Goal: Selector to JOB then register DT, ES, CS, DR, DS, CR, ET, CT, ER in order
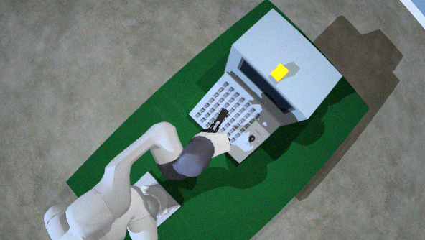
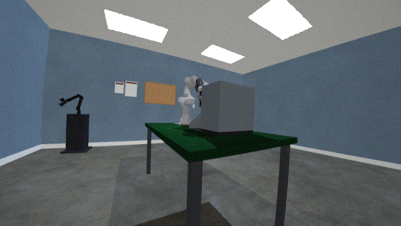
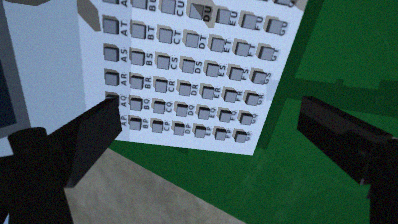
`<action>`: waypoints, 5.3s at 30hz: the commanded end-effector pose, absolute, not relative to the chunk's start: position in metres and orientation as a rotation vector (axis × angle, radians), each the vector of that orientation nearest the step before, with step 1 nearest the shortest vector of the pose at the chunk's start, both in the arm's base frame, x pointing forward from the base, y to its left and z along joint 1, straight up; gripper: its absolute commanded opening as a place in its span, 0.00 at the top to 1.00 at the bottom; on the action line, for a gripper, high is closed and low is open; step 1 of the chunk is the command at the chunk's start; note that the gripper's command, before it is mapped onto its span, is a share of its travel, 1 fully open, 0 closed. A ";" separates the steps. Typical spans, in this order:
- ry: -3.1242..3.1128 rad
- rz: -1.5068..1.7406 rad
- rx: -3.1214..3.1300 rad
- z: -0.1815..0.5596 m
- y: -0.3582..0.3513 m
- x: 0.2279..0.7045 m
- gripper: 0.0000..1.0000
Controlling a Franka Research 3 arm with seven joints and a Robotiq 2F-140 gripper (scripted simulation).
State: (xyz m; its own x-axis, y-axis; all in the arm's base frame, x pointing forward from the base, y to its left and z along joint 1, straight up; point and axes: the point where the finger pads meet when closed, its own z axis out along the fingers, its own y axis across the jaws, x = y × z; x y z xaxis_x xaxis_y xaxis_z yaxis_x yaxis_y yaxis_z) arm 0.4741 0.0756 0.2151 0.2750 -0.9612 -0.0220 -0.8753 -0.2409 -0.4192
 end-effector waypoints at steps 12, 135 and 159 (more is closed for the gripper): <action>1.874 -0.451 -2.019 0.218 0.075 0.493 0.90; 1.874 -0.451 -2.019 0.129 0.078 0.538 0.90; 1.874 -0.451 -2.019 0.127 0.079 0.539 0.90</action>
